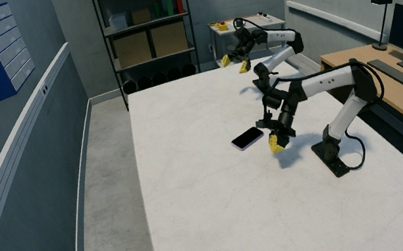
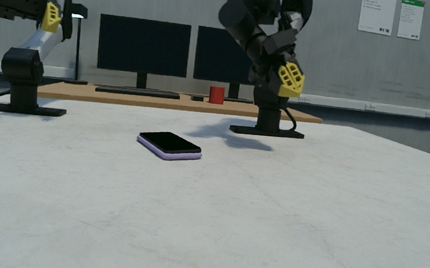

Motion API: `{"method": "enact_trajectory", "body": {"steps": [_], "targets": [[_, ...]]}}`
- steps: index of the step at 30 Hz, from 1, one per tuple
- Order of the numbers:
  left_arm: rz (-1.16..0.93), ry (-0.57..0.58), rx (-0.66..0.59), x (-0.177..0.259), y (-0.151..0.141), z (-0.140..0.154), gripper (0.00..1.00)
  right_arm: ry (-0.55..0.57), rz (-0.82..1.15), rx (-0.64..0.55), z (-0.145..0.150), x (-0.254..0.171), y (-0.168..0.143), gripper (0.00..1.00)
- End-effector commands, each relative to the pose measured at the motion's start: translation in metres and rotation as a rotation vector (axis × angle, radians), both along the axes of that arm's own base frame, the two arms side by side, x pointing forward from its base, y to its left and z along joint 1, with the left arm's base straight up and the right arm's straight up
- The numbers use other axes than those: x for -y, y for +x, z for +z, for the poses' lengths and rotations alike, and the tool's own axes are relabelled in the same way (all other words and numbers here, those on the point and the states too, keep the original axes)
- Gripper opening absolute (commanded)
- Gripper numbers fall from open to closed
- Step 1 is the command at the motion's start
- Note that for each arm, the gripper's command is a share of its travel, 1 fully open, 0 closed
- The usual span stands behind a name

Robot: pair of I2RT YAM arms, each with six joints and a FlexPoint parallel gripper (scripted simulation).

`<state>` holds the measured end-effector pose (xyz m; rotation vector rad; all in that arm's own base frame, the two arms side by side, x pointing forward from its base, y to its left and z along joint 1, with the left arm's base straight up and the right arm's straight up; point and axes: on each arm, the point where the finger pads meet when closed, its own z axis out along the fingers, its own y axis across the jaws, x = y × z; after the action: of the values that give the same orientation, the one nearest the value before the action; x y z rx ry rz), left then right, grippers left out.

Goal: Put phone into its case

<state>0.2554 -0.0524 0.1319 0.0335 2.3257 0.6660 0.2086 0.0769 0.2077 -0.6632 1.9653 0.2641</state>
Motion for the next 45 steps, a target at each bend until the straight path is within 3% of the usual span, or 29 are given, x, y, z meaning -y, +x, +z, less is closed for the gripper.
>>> {"method": "enact_trajectory", "body": {"steps": [1, 4, 16, 23, 29, 32, 33, 41, 45], "targets": [[0.130, -0.104, -0.086, 0.016, -0.014, -0.006, 0.00, 0.000, 0.253, -0.049, 0.000, -0.034, -0.023, 1.00], [0.173, -0.160, -0.154, 0.033, -0.022, -0.015, 0.00, 0.005, 0.329, -0.054, 0.002, -0.045, -0.031, 1.00], [0.309, -0.575, -0.533, 0.204, -0.049, -0.055, 0.00, 0.055, 0.600, -0.038, 0.009, -0.077, -0.063, 1.00], [0.333, -0.679, -0.617, 0.250, -0.052, -0.066, 0.00, 0.050, 0.614, -0.043, 0.007, -0.077, -0.066, 1.00], [0.336, -0.657, -0.633, 0.257, -0.052, -0.076, 0.00, 0.047, 0.620, -0.046, 0.006, -0.077, -0.068, 1.00], [0.328, -0.677, -0.624, 0.258, -0.051, -0.068, 0.33, 0.047, 0.620, -0.046, 0.006, -0.077, -0.068, 1.00], [0.330, -0.677, -0.624, 0.258, -0.050, -0.068, 0.36, 0.046, 0.619, -0.046, 0.006, -0.077, -0.067, 1.00], [0.344, -0.656, -0.632, 0.258, -0.053, -0.070, 0.36, 0.045, 0.609, -0.050, 0.002, -0.076, -0.066, 1.00], [0.350, -0.649, -0.634, 0.255, -0.054, -0.091, 0.36, 0.045, 0.609, -0.050, 0.002, -0.076, -0.066, 1.00]]}}
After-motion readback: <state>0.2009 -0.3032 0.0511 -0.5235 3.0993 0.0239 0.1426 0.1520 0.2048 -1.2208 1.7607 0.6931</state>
